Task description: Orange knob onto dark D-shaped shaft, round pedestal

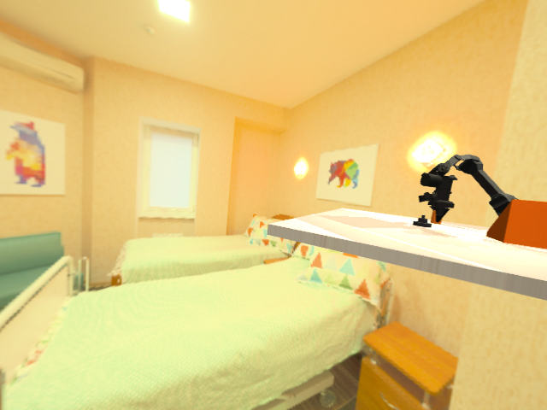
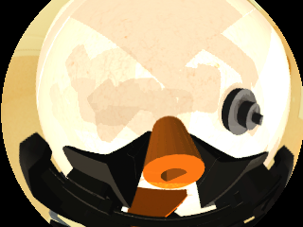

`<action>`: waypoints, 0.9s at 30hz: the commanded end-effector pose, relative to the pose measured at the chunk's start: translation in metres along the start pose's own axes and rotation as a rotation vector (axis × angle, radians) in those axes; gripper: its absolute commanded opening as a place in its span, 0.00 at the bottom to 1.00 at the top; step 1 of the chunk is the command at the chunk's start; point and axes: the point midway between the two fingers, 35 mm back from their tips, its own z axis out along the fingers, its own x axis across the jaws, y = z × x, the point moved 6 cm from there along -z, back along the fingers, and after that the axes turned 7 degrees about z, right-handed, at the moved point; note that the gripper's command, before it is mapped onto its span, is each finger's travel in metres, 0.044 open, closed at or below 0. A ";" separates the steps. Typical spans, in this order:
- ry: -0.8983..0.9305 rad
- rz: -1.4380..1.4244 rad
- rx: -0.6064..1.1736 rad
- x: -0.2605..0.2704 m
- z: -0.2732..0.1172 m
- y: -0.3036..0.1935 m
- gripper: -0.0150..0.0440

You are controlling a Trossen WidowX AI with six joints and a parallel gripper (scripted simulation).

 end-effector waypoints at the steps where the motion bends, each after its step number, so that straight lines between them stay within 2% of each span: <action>1: 0.011 0.009 0.003 0.003 -0.023 0.003 0.25; 16: -0.009 0.039 0.037 0.001 -0.102 -0.001 0.25; 27: -0.004 0.039 0.039 -0.012 -0.099 0.008 0.25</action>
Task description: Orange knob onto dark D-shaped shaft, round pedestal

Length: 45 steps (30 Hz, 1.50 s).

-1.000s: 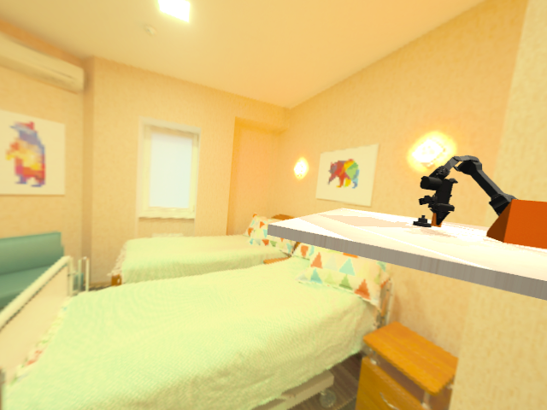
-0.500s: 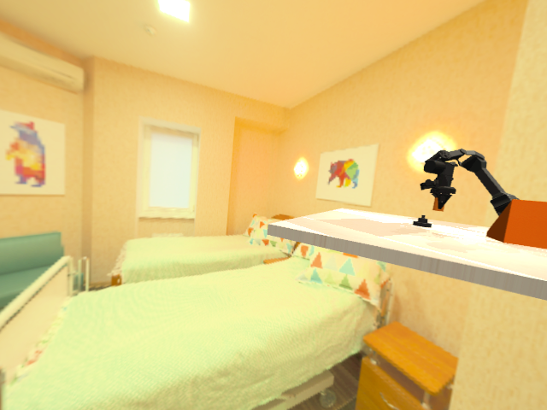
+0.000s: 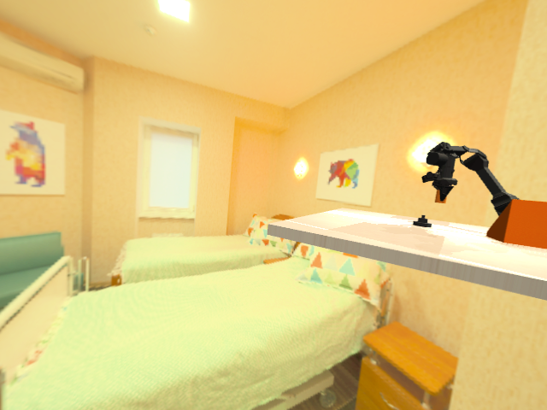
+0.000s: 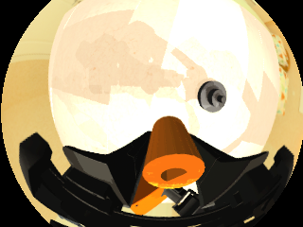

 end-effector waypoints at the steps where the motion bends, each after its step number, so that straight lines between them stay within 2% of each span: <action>1: 0.008 0.000 -0.003 -0.010 0.001 0.007 0.25; 45: -0.008 0.004 -0.007 -0.122 0.048 0.054 0.25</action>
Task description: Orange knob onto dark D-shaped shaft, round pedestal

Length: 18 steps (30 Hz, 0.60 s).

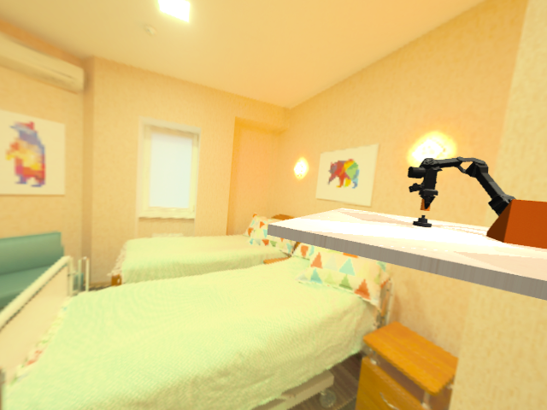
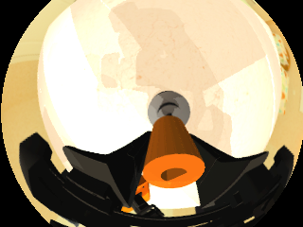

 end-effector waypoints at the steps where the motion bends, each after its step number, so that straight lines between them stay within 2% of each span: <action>1: -0.003 -0.003 -0.011 -0.005 0.000 0.001 0.25; 12: -0.004 -0.003 -0.011 -0.005 0.025 0.001 0.25; 18: -0.004 0.001 -0.011 -0.005 0.022 0.002 0.25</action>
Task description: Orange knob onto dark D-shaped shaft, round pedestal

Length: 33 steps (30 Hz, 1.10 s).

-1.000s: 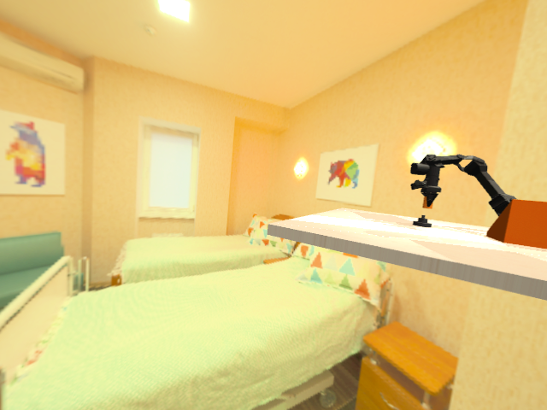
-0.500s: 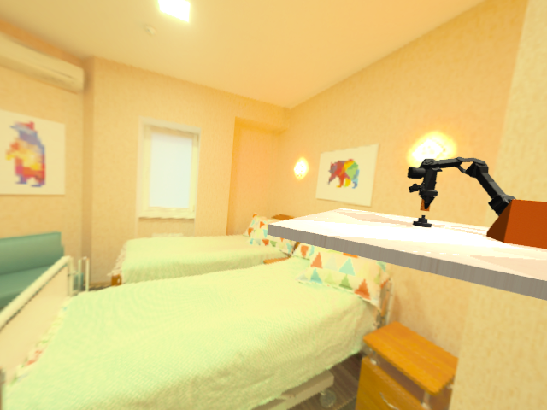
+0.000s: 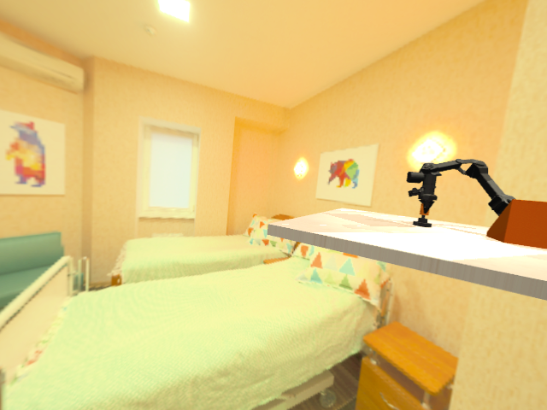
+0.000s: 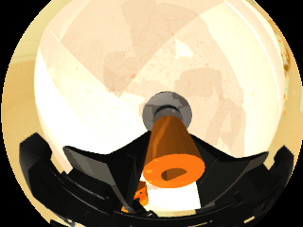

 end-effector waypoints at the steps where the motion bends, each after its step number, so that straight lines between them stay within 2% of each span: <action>1: -0.003 -0.001 -0.009 0.000 -0.002 0.002 0.25; 28: -0.003 -0.001 -0.009 0.001 -0.003 0.000 0.25; 33: -0.003 -0.116 -0.009 0.001 -0.003 0.000 0.25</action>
